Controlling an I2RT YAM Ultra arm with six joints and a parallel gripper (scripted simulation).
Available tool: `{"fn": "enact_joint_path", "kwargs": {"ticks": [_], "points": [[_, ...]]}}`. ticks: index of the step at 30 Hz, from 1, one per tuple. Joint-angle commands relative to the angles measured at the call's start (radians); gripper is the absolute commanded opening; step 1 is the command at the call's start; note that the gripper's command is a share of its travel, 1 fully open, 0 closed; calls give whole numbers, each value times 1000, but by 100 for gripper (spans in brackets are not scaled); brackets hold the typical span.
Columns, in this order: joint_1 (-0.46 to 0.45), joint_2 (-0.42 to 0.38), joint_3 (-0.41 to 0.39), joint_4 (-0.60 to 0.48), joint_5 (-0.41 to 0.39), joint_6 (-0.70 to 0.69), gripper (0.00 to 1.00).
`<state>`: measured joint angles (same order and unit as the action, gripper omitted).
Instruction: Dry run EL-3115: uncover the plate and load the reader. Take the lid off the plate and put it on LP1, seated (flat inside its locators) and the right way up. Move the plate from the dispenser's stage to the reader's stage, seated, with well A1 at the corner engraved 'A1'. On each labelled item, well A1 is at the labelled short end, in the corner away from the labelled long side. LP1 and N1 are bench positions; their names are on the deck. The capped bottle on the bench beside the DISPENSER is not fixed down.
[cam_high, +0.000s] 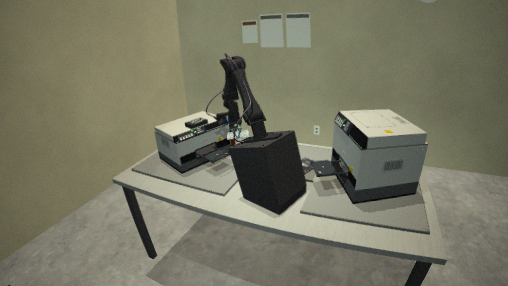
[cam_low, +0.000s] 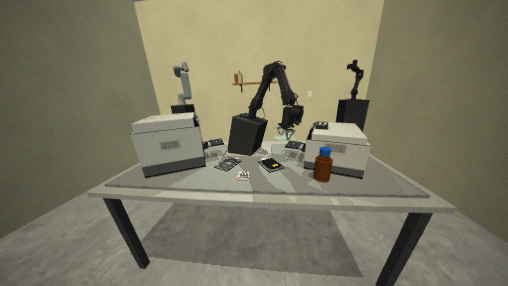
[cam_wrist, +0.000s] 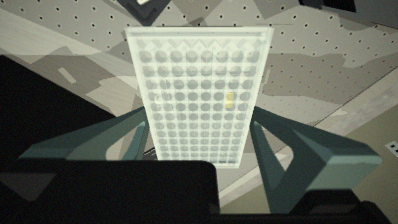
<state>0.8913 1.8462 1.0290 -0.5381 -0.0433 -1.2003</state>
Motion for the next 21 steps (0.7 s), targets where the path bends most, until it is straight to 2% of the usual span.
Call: {"fn": "enact_joint_path", "kwargs": {"ticks": [1, 5, 9, 14, 16, 21], "points": [[-32, -10, 16, -4, -11, 29, 86], [-12, -8, 29, -17, 1, 76, 86], [-61, 14, 26, -10, -8, 93, 86], [-84, -16, 26, -6, -13, 104, 86], [-100, 6, 27, -5, -14, 112, 86], [-87, 14, 32, -21, -2, 167, 86]]}}
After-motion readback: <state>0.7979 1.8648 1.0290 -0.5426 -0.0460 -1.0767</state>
